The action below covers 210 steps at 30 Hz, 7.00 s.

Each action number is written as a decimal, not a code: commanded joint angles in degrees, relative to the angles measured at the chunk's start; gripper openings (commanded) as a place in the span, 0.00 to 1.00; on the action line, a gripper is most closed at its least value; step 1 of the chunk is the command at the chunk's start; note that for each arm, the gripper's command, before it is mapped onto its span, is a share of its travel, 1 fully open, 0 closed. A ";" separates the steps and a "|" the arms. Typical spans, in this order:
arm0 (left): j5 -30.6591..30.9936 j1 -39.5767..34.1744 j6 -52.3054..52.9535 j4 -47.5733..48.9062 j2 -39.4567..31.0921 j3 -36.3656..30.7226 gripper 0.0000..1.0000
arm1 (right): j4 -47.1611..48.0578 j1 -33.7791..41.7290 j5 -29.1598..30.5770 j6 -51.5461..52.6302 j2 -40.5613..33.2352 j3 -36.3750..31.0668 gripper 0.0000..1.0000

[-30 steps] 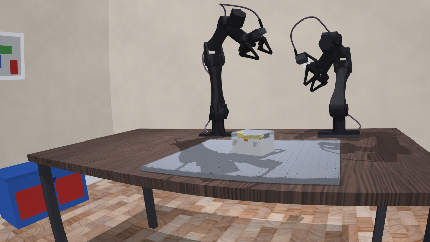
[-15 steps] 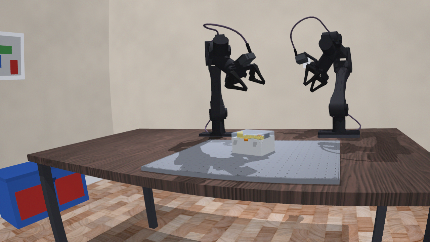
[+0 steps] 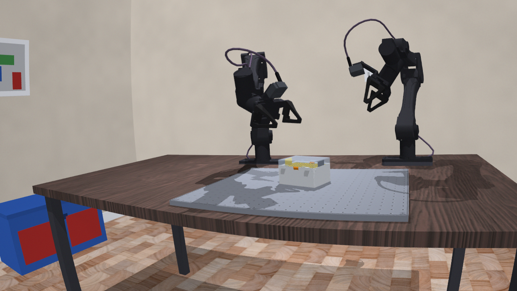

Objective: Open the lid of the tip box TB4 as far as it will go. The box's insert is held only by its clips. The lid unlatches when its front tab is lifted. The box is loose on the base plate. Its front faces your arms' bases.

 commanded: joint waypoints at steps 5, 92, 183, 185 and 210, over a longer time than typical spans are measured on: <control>-6.65 -6.90 -25.46 22.32 10.85 -4.06 1.00 | 20.88 -6.57 -5.57 -4.41 3.01 -9.46 1.00; -31.52 -29.11 -79.50 70.38 37.29 -11.96 1.00 | 52.03 -1.96 -10.28 -0.84 20.20 -22.58 0.94; -66.14 -41.57 -82.92 143.42 66.39 -28.69 0.43 | 51.37 -2.51 -10.44 -1.39 20.07 -23.54 0.83; -66.16 -41.57 -82.96 143.42 66.39 -28.69 0.43 | 51.37 -2.51 -10.44 -1.39 20.07 -23.54 0.83; -67.37 -42.19 -83.37 144.63 65.64 -29.94 0.01 | 51.37 -2.51 -10.44 -1.39 20.07 -23.54 0.83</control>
